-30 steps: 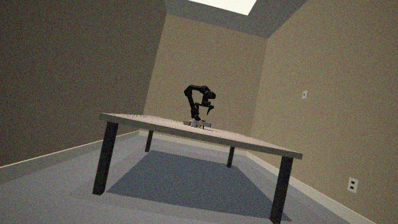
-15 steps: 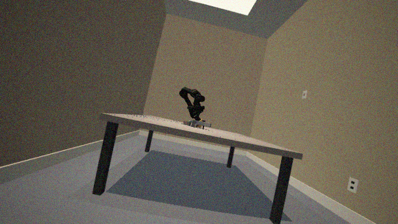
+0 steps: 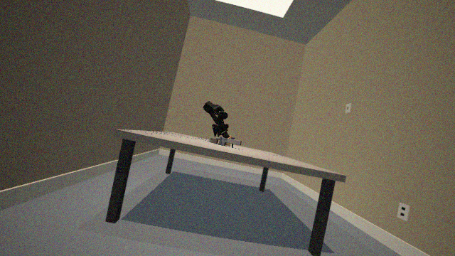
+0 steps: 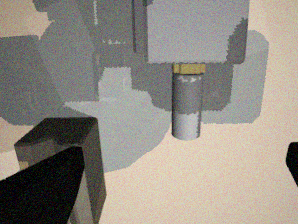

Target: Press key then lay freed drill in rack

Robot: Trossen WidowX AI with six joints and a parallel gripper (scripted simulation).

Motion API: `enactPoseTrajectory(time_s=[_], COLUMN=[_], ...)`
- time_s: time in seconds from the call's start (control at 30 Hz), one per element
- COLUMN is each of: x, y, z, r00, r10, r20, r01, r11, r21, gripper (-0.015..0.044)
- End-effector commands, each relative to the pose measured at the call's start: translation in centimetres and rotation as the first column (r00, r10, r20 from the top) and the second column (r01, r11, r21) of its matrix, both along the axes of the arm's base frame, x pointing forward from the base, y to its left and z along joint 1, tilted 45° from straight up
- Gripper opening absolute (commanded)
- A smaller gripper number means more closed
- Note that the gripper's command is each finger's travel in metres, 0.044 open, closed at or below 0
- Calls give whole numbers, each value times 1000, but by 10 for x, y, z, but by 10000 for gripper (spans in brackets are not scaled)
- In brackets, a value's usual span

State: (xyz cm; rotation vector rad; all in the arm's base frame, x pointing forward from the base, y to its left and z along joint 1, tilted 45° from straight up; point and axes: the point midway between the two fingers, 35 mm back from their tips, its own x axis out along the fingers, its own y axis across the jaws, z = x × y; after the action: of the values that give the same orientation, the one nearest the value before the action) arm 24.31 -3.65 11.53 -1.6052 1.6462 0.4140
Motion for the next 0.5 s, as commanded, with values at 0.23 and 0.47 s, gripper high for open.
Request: enactPoseTrajectory(time_s=[0.23,0.47], x=[1,4], y=[-2,-7], z=[-2,-11], r00=[1000,1000], r10=[6,6], r20=[5,5], r01=[-6,-6], r11=[1000,1000], r21=[-2,-2], gripper=[440,440])
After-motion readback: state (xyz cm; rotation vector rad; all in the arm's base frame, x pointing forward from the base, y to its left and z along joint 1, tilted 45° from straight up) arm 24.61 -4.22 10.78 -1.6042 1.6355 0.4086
